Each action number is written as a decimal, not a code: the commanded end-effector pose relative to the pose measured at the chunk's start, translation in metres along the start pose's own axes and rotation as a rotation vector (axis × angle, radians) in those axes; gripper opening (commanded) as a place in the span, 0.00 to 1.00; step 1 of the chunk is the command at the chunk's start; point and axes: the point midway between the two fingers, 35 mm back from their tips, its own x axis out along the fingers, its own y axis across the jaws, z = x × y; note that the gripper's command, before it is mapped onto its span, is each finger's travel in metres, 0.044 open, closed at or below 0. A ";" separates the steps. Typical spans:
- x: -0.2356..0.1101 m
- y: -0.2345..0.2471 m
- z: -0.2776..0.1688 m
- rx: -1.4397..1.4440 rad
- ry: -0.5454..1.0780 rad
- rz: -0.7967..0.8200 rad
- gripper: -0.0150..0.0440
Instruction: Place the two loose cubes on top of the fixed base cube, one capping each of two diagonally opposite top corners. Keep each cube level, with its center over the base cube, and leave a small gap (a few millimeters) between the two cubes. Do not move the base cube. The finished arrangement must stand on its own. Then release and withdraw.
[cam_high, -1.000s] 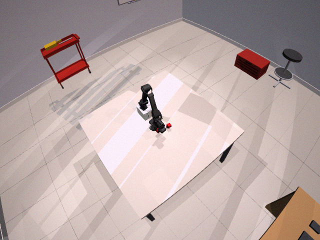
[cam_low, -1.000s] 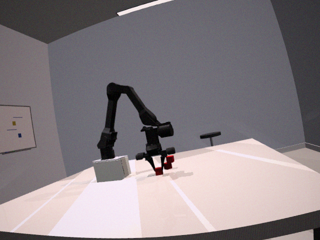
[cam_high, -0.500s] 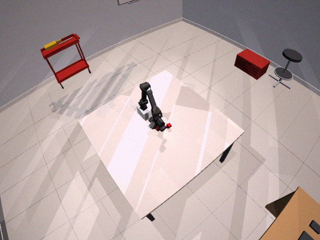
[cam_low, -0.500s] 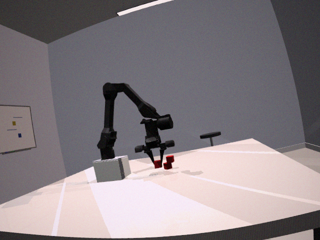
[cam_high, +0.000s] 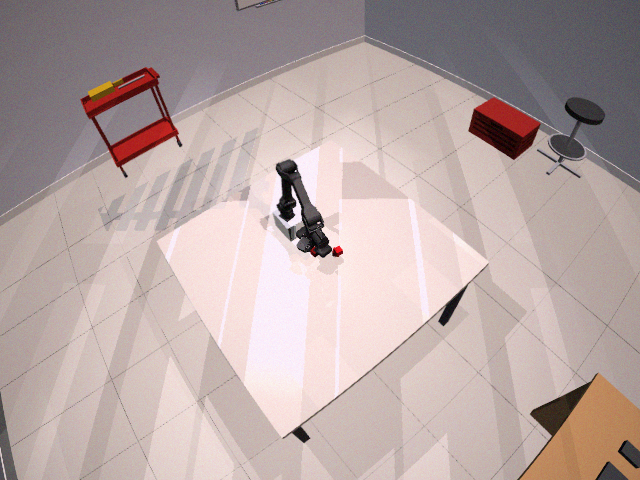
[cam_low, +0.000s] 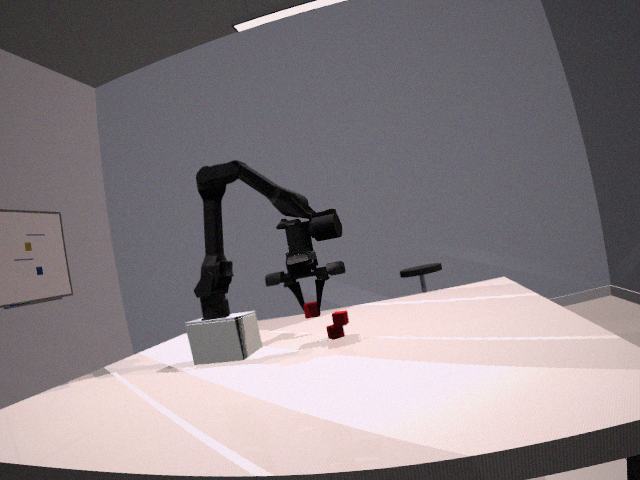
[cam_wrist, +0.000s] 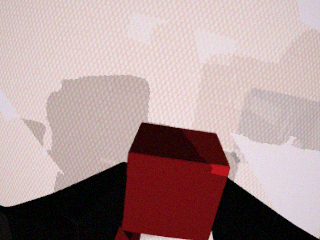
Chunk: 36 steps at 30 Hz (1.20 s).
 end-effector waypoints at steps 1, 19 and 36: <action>-0.018 0.000 0.000 -0.006 -0.001 0.014 0.43; -0.023 0.008 -0.033 -0.420 -0.003 0.013 0.43; -0.017 0.015 -0.088 -1.089 -0.004 0.016 0.43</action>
